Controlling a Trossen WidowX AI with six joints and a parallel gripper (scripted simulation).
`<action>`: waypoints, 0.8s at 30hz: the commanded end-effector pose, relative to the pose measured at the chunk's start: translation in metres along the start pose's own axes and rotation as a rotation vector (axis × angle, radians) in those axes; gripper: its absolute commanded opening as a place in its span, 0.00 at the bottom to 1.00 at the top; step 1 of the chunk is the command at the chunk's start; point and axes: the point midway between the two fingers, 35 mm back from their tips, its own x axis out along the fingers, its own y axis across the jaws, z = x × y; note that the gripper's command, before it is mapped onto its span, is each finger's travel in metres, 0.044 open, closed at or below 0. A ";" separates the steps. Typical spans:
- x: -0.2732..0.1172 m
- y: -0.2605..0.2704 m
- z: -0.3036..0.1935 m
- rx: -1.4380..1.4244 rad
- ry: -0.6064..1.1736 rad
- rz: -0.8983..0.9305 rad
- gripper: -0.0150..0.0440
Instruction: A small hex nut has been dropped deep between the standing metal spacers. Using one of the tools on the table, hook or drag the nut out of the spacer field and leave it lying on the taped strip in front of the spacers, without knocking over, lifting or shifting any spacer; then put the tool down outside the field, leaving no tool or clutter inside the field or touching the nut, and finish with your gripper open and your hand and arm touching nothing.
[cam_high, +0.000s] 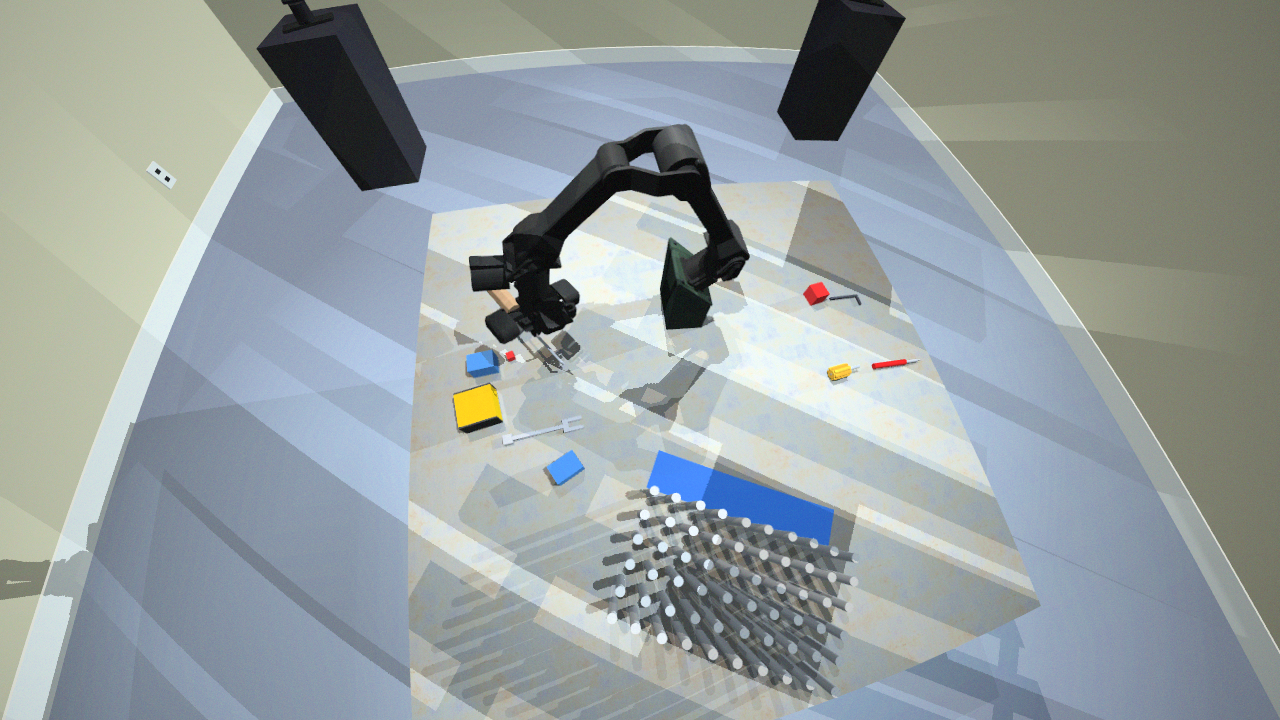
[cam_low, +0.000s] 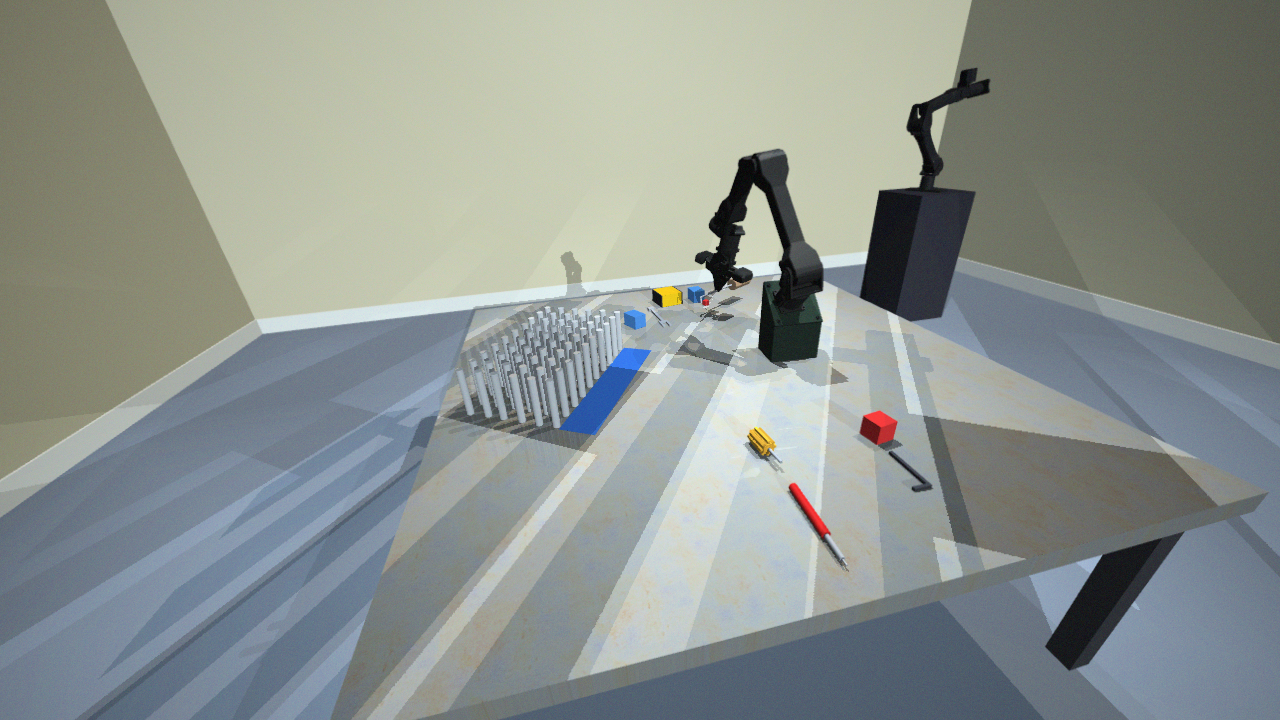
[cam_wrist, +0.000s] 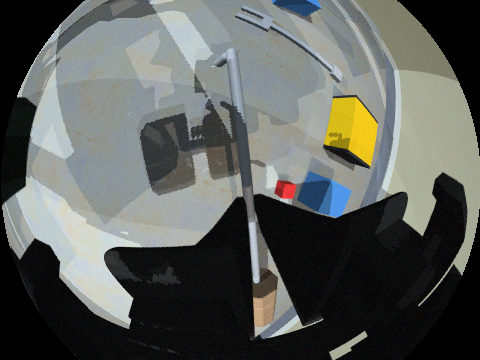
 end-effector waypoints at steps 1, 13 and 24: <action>0.001 -0.010 0.002 0.097 0.048 -0.002 0.25; 0.008 -0.034 0.015 0.391 0.161 -0.036 0.25; 0.015 -0.055 0.031 0.659 0.245 -0.112 0.25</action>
